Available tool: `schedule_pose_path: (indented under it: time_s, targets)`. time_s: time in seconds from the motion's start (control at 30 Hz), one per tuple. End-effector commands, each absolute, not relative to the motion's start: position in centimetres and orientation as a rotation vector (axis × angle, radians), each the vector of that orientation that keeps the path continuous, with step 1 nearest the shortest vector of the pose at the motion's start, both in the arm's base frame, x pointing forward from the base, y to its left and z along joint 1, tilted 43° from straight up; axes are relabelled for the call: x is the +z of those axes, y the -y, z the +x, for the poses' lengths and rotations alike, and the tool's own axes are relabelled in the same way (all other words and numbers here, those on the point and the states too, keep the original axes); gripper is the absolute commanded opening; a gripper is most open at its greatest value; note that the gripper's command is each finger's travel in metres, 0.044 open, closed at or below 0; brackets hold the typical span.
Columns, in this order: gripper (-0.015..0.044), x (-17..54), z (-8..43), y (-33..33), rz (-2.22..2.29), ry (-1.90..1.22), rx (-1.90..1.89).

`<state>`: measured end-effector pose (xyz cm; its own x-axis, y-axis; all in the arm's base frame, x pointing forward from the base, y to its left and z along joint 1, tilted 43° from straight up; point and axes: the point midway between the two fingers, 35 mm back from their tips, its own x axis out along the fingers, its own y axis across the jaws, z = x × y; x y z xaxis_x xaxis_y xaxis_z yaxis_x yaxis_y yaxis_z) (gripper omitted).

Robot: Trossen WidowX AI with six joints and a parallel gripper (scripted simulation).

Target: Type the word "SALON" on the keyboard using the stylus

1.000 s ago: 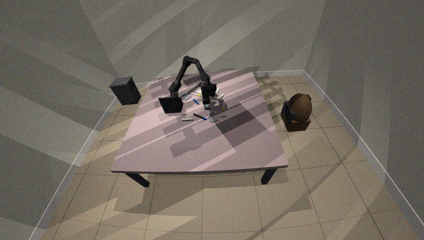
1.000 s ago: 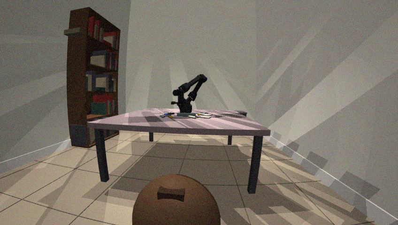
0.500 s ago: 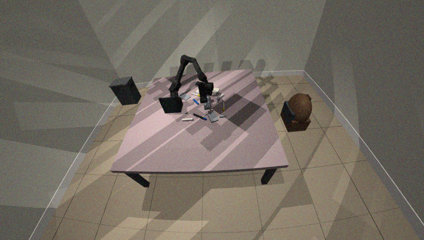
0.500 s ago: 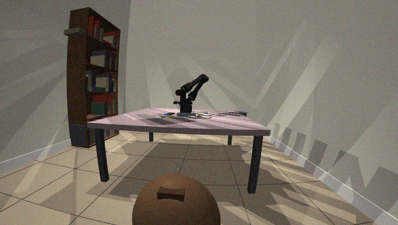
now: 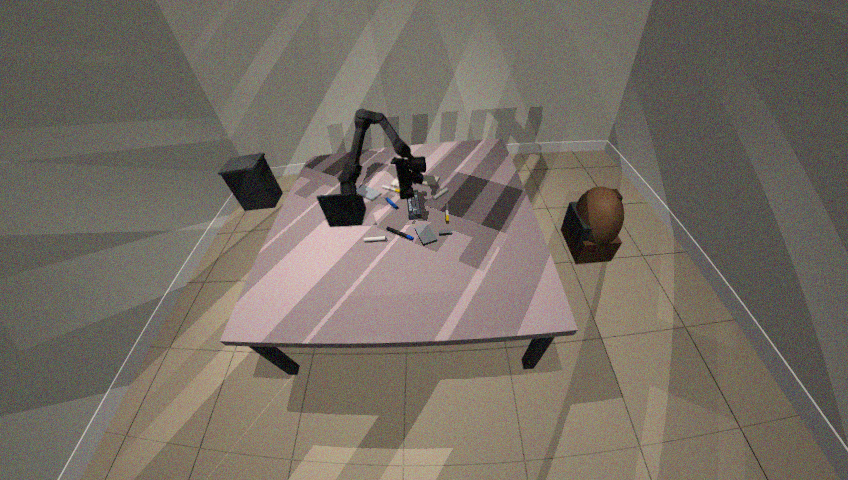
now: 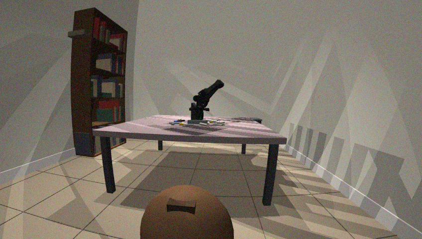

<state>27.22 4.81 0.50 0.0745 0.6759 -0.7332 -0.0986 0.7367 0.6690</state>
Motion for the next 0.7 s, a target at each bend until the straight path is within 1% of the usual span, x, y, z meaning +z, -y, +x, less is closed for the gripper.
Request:
schedule_pose_path:
  time_s: [0.0,0.5,0.67]
  targets:
    - [0.0000,1.9,26.5,-6.5,0.531,-1.390,0.624]
    - [0.0000,2.1,26.6,-6.4,0.530,-1.391,0.623]
    - [0.0000,6.1,26.2,-2.6,0.529,-1.392,0.621]
